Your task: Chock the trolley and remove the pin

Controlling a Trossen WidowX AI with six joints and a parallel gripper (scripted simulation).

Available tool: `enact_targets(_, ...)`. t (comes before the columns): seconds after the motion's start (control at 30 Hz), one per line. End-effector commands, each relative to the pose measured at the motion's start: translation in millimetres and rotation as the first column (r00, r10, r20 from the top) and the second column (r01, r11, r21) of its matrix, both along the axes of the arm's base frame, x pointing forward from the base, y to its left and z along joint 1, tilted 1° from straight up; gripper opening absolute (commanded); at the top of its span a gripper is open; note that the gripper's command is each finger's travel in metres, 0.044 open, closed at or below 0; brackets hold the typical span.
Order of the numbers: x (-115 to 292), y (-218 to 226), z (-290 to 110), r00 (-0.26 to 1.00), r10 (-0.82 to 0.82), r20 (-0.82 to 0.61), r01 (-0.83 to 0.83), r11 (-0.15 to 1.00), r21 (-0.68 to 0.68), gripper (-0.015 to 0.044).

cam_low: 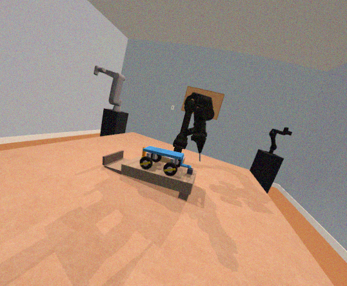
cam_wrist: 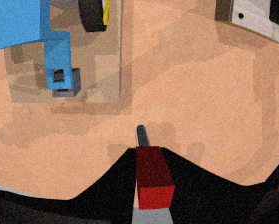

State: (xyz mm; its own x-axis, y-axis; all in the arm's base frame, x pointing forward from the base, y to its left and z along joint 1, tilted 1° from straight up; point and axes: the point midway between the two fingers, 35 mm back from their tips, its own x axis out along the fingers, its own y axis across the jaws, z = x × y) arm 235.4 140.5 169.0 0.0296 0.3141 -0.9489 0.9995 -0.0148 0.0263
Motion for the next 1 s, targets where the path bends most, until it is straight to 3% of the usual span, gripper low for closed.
enact_targets(0.0,-9,0,-1,1.000,-0.003,0.001,0.003,1.000,-0.002,0.0000)
enact_targets(0.97,-5,-96,-18,1.000,-0.003,0.001,0.003,1.000,-0.012,0.0000)
